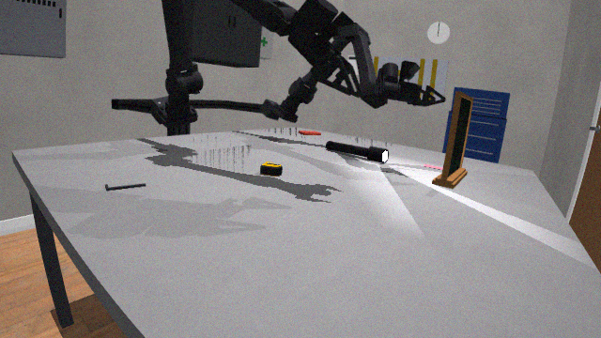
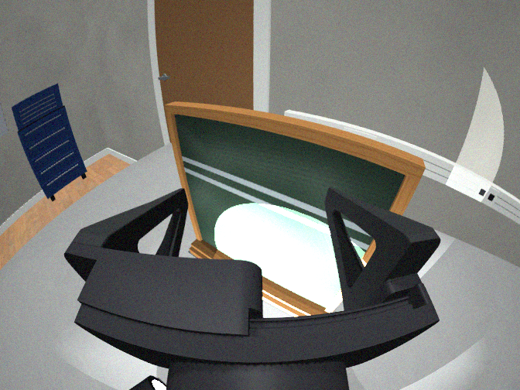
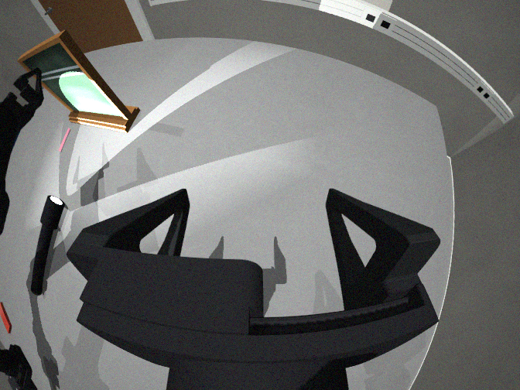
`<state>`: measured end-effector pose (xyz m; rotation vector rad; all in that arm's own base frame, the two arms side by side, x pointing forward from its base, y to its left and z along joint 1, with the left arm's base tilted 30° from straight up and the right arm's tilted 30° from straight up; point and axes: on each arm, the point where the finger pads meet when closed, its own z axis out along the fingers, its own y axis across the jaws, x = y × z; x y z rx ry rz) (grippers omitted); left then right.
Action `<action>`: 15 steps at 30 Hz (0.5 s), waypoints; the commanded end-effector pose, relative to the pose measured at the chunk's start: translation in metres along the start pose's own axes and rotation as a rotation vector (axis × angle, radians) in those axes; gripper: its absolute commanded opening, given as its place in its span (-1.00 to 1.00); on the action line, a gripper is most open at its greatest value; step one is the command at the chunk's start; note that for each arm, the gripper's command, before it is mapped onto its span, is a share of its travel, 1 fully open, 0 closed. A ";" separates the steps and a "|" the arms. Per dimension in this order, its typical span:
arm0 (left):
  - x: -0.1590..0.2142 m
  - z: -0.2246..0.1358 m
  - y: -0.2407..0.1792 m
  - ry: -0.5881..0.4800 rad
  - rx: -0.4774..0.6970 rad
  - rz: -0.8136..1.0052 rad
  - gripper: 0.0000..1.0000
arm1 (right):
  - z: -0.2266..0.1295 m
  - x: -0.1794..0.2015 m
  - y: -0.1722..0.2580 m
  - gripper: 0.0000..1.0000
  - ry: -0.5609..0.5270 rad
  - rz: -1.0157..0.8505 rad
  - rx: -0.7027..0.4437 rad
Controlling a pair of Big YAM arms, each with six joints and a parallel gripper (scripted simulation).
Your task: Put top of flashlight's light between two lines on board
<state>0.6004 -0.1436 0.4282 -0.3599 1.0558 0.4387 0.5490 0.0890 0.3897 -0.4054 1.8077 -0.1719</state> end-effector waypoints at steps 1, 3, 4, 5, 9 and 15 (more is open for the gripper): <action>-0.020 0.012 -0.003 -0.027 -0.020 -0.033 1.00 | -0.034 -0.060 -0.063 1.00 -0.171 0.166 0.096; -0.020 0.012 -0.003 -0.027 -0.020 -0.033 1.00 | -0.039 -0.053 -0.069 1.00 -0.177 0.201 0.103; -0.020 0.012 -0.003 -0.027 -0.020 -0.033 1.00 | -0.042 -0.053 -0.073 1.00 -0.185 0.218 0.108; -0.020 0.012 -0.003 -0.027 -0.020 -0.033 1.00 | -0.044 -0.052 -0.077 1.00 -0.192 0.235 0.112; -0.020 0.012 -0.003 -0.027 -0.020 -0.033 1.00 | -0.038 -0.036 -0.073 1.00 -0.169 0.259 0.105; -0.020 0.012 -0.003 -0.027 -0.020 -0.033 1.00 | -0.065 -0.054 -0.110 1.00 -0.264 0.362 0.149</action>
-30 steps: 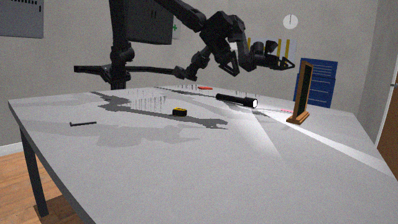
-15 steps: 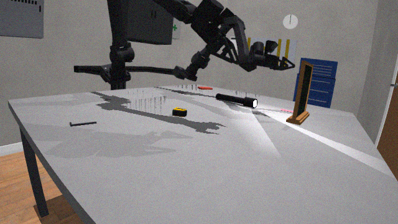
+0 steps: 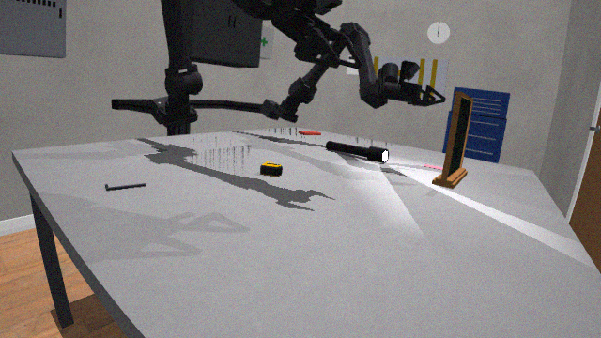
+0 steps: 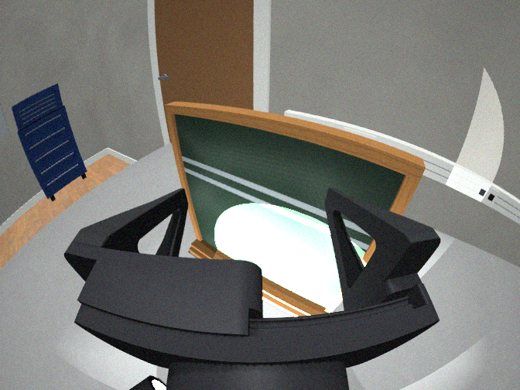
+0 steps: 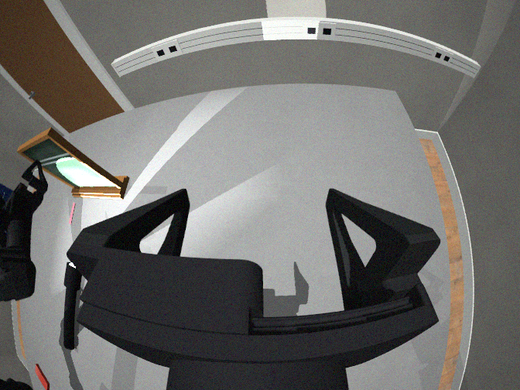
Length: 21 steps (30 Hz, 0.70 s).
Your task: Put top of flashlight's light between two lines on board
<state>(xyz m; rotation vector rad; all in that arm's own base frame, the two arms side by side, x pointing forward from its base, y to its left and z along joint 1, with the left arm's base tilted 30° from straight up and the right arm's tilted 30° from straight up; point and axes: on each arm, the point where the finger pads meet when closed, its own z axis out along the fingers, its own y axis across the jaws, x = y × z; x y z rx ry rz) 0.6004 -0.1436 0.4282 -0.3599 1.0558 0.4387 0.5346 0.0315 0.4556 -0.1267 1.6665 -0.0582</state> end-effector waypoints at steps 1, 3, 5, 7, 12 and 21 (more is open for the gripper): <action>-0.020 0.012 -0.003 -0.027 -0.020 -0.033 1.00 | -0.024 -0.048 -0.039 1.00 -0.135 0.133 0.052; -0.020 0.012 -0.003 -0.027 -0.020 -0.033 1.00 | -0.034 -0.085 -0.046 1.00 -0.203 0.137 0.055; -0.020 0.012 -0.003 -0.027 -0.020 -0.033 1.00 | -0.039 -0.093 -0.047 1.00 -0.225 0.142 0.054; -0.020 0.012 -0.003 -0.027 -0.020 -0.033 1.00 | -0.040 -0.093 -0.047 1.00 -0.227 0.141 0.052; -0.020 0.012 -0.003 -0.027 -0.020 -0.033 1.00 | -0.017 -0.060 -0.032 1.00 -0.133 0.116 0.033; -0.020 0.012 -0.003 -0.027 -0.020 -0.033 1.00 | -0.024 -0.078 -0.052 1.00 -0.176 0.105 0.072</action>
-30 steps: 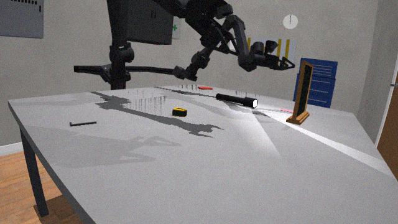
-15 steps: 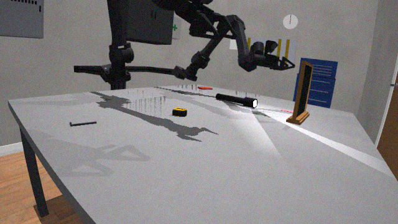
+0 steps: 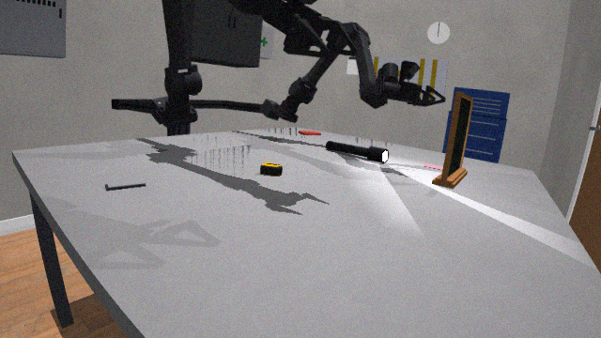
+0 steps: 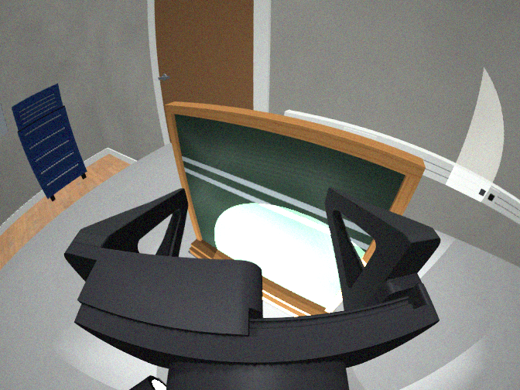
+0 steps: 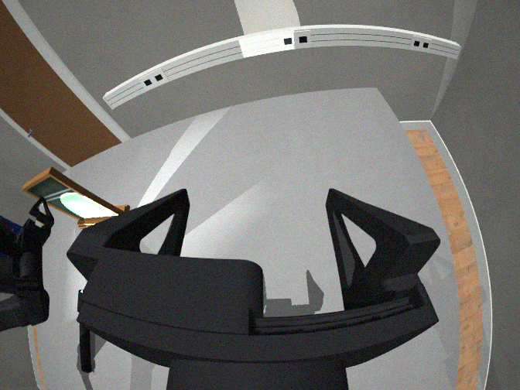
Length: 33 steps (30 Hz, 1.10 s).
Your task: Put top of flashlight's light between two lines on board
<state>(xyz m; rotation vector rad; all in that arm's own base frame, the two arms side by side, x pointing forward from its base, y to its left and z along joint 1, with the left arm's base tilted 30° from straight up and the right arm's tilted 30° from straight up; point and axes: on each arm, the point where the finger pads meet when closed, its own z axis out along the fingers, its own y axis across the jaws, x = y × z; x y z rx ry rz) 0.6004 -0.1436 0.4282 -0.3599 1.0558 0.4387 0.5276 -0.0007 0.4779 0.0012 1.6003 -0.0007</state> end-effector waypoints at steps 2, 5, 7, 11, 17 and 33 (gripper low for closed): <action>-0.020 0.012 -0.003 -0.027 -0.020 -0.033 1.00 | -0.018 -0.077 -0.011 1.00 -0.148 -0.010 0.019; -0.020 0.012 -0.003 -0.027 -0.020 -0.033 1.00 | -0.018 -0.077 -0.011 1.00 -0.148 -0.008 0.019; -0.020 0.012 -0.003 -0.027 -0.020 -0.033 1.00 | -0.021 -0.081 0.003 1.00 -0.156 -0.005 -0.009; -0.020 0.012 -0.003 -0.027 -0.020 -0.033 1.00 | -0.016 -0.076 0.011 1.00 -0.145 -0.004 -0.025; -0.020 0.012 -0.003 -0.027 -0.020 -0.033 1.00 | -0.008 -0.063 0.013 1.00 -0.106 -0.002 -0.027; -0.020 0.012 -0.003 -0.027 -0.020 -0.033 1.00 | -0.021 -0.074 0.013 1.00 -0.122 0.002 -0.029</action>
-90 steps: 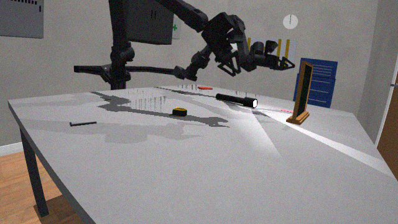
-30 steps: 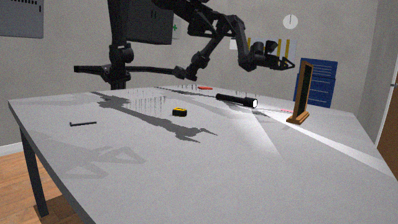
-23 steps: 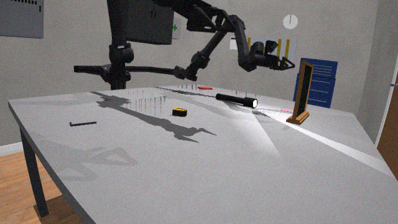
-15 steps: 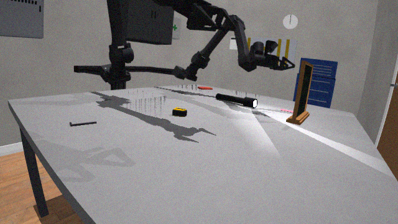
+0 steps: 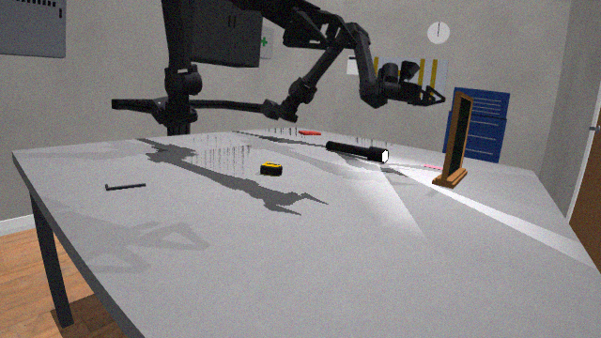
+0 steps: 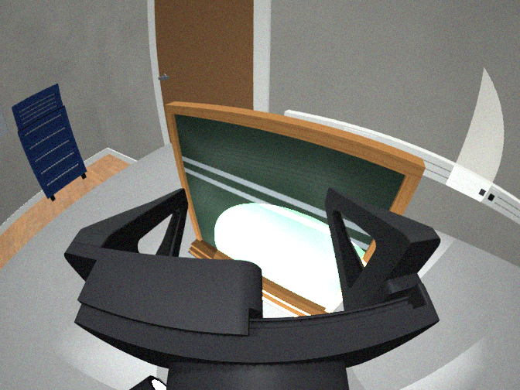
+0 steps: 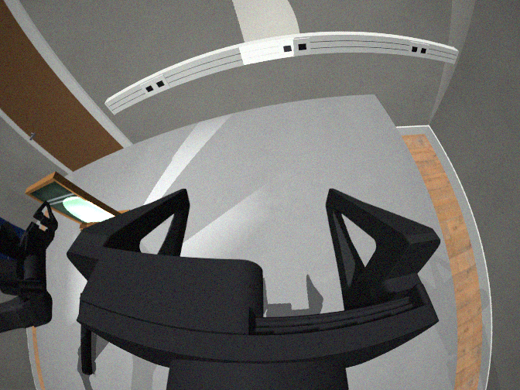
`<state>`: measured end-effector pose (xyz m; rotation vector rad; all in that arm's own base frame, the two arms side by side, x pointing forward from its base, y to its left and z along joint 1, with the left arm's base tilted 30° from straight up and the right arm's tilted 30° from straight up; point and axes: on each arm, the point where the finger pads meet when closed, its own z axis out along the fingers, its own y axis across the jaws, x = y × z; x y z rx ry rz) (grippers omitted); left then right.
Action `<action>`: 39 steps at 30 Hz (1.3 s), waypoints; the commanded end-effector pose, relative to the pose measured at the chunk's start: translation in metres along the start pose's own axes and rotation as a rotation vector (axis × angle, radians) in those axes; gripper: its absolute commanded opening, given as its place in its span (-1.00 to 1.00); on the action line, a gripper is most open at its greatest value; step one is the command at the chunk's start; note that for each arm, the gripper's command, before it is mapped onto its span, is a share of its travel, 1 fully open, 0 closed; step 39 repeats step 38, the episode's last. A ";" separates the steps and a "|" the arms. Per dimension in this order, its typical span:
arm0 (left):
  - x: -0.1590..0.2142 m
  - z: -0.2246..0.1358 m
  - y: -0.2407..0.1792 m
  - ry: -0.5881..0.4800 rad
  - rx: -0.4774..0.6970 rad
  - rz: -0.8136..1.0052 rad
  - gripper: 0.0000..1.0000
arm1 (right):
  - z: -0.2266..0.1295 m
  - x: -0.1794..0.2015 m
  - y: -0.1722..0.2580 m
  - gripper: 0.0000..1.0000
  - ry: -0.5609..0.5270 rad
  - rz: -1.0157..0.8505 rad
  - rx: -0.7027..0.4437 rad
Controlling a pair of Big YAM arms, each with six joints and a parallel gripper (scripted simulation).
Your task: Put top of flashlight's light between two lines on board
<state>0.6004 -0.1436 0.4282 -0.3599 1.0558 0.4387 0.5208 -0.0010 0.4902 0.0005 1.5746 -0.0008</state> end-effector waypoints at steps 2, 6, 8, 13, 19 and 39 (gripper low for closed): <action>-0.020 0.012 -0.003 -0.027 -0.020 -0.033 1.00 | -0.012 -0.062 0.014 1.00 -0.097 0.004 -0.028; -0.020 0.012 -0.003 -0.027 -0.020 -0.033 1.00 | -0.013 -0.067 0.014 1.00 -0.114 0.004 -0.028; -0.020 0.012 -0.003 -0.027 -0.020 -0.033 1.00 | -0.002 -0.054 0.014 1.00 -0.088 0.005 -0.028; -0.020 0.012 -0.003 -0.027 -0.020 -0.033 1.00 | -0.001 -0.054 0.014 1.00 -0.091 0.006 -0.028; -0.020 0.012 -0.003 -0.027 -0.020 -0.033 1.00 | 0.000 -0.054 0.011 1.00 -0.094 0.005 -0.022; -0.020 0.012 -0.003 -0.027 -0.020 -0.033 1.00 | -0.004 -0.060 0.005 1.00 -0.109 0.005 -0.010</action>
